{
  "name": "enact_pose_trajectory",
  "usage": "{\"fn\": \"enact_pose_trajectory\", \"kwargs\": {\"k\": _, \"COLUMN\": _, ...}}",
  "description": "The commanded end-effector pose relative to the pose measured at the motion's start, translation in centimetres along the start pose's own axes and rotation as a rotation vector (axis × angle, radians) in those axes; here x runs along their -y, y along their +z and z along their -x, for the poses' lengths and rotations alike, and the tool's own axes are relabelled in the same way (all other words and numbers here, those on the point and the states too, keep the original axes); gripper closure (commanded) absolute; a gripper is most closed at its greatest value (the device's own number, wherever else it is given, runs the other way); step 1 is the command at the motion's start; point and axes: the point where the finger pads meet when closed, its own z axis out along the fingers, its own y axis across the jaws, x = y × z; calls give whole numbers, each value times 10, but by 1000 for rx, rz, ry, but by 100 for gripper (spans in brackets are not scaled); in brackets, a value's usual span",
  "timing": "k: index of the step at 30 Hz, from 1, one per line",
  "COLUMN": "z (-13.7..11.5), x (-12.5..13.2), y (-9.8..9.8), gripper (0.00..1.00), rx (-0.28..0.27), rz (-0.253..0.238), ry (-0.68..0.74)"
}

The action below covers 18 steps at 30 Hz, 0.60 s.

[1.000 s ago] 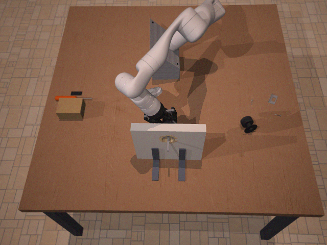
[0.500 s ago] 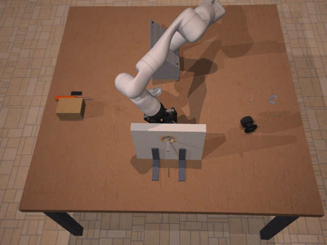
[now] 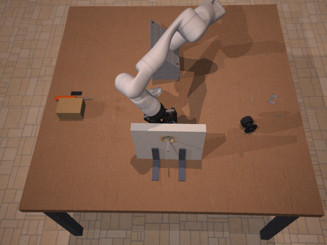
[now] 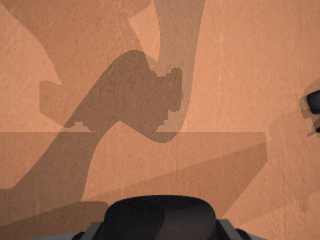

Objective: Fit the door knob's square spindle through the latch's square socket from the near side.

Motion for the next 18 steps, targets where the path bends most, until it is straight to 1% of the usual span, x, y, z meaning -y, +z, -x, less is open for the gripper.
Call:
{"fn": "enact_pose_trajectory", "kwargs": {"k": 1, "z": 1, "x": 0, "y": -1, "gripper": 37, "rx": 2, "rz": -1, "ry": -1}}
{"fn": "enact_pose_trajectory", "kwargs": {"k": 16, "z": 1, "x": 0, "y": -1, "gripper": 37, "rx": 2, "rz": -1, "ry": -1}}
{"fn": "enact_pose_trajectory", "kwargs": {"k": 17, "z": 1, "x": 0, "y": -1, "gripper": 10, "rx": 2, "rz": -1, "ry": -1}}
{"fn": "enact_pose_trajectory", "kwargs": {"k": 18, "z": 1, "x": 0, "y": -1, "gripper": 10, "rx": 2, "rz": -1, "ry": -1}}
